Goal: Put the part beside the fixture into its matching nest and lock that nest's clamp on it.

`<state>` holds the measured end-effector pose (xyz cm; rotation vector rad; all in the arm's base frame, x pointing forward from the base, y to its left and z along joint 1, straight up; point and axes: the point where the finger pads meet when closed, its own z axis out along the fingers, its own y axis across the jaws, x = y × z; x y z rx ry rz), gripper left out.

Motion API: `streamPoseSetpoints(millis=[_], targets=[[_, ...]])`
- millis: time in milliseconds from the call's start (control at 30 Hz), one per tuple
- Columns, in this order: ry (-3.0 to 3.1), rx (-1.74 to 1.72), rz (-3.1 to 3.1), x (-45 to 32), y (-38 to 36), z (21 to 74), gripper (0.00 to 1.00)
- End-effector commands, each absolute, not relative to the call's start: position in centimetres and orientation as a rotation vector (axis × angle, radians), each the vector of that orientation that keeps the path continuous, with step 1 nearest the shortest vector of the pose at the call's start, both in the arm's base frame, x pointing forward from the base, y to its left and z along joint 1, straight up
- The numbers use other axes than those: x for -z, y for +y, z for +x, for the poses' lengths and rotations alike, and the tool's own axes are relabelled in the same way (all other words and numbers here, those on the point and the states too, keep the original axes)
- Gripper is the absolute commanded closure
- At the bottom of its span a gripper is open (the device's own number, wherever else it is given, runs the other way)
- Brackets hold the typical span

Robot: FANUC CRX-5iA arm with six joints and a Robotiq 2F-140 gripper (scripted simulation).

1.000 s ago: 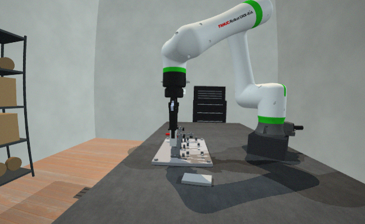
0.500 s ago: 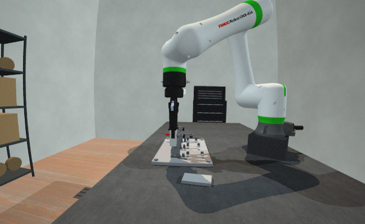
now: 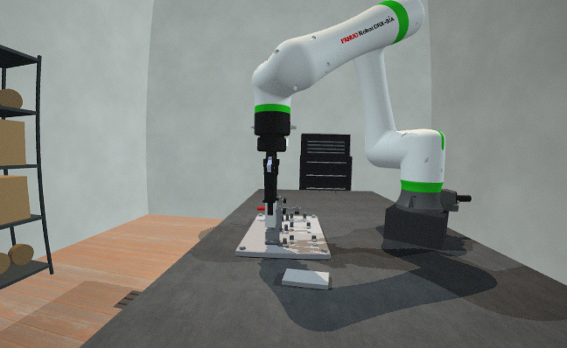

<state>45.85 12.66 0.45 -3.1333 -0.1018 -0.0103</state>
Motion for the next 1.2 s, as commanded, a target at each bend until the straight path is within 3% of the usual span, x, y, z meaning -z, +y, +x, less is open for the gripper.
streamPoseSetpoints(millis=[0, 700, 733, 1167], targets=[[-0.101, 0.008, -3.133, -0.41, 12.65, 45.7, 1.0], [-0.101, 0.008, -3.133, -0.41, 12.65, 45.65, 1.0], [-0.101, 0.008, -3.133, -0.41, 12.65, 45.65, 0.72], [-0.101, 0.008, -3.133, -0.41, 12.65, 45.65, 0.72]])
